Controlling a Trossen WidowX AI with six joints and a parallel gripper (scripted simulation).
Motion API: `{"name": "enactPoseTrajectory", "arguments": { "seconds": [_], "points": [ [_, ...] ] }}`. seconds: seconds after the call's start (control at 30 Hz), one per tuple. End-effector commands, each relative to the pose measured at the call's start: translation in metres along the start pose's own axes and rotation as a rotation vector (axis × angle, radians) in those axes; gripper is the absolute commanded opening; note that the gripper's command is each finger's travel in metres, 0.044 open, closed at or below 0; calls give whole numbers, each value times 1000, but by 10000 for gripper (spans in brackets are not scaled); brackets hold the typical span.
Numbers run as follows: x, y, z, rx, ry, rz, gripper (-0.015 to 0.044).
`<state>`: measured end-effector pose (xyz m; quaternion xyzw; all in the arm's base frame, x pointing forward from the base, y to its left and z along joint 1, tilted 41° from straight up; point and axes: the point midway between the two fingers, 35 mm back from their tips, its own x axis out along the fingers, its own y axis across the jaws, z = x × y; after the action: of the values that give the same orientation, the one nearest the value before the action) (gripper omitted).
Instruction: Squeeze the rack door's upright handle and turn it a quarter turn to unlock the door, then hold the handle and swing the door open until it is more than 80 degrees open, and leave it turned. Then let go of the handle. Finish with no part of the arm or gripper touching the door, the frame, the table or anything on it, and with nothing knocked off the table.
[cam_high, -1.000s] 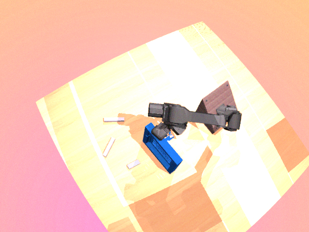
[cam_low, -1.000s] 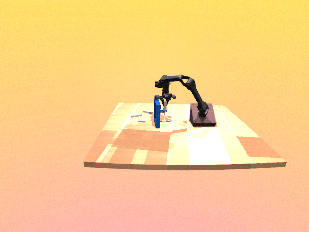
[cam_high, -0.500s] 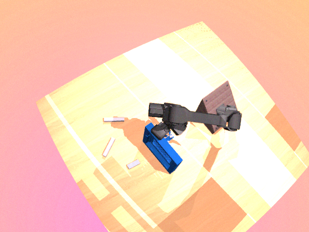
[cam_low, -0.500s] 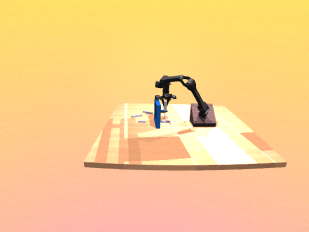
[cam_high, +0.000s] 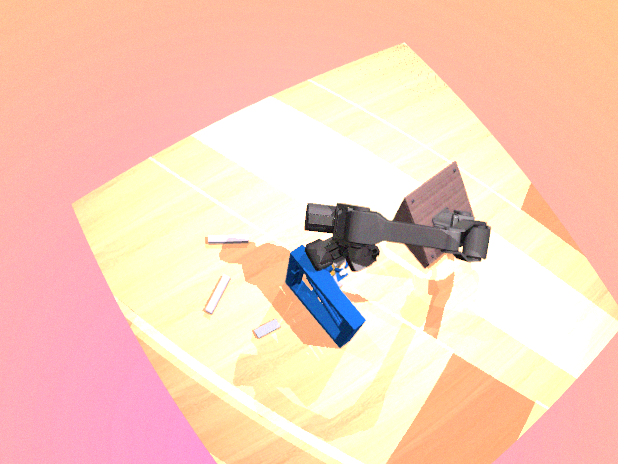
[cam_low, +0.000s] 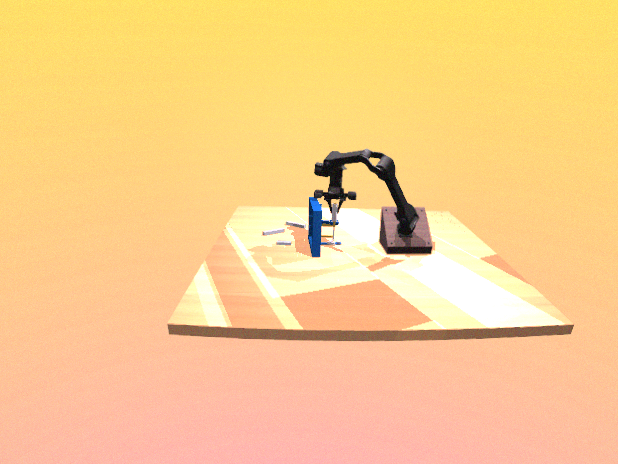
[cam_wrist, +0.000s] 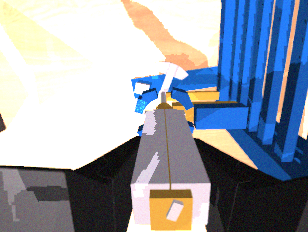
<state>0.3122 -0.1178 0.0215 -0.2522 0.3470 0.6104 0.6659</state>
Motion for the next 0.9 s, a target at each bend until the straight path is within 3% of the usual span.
{"name": "enactPoseTrajectory", "arguments": {
  "seconds": [0.0, 0.87],
  "points": [
    [0, 7, 3, 109, -3, -2, 21],
    [1, 60, 33, 567, -4, 2, 21]
  ]
}}
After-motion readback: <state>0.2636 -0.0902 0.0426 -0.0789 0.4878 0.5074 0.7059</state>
